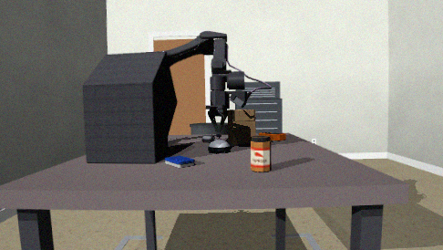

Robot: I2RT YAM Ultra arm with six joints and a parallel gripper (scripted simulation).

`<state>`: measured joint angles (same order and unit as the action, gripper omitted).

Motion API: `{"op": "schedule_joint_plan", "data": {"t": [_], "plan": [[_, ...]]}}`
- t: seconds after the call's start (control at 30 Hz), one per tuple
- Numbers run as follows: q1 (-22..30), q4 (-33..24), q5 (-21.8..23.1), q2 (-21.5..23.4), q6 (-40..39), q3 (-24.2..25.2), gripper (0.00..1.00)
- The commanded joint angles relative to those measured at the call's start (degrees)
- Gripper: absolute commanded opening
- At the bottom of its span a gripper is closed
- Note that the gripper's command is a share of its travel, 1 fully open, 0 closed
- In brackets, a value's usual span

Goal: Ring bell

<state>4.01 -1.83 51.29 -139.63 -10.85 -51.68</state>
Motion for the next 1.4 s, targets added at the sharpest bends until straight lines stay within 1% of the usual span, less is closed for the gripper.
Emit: {"op": "schedule_joint_plan", "data": {"t": [0.0, 0.77, 1.0, 1.37], "plan": [[-0.2, 1.3, 0.6, 0.6, -0.6, 1.2, 0.0], [-0.2, 1.2, 0.6, 0.7, -0.6, 1.2, 0.0], [-0.3, 0.6, 0.6, 1.2, -0.7, -1.2, 0.0], [-0.3, 0.5, 0.6, 1.2, -0.7, -1.4, 0.0]]}}
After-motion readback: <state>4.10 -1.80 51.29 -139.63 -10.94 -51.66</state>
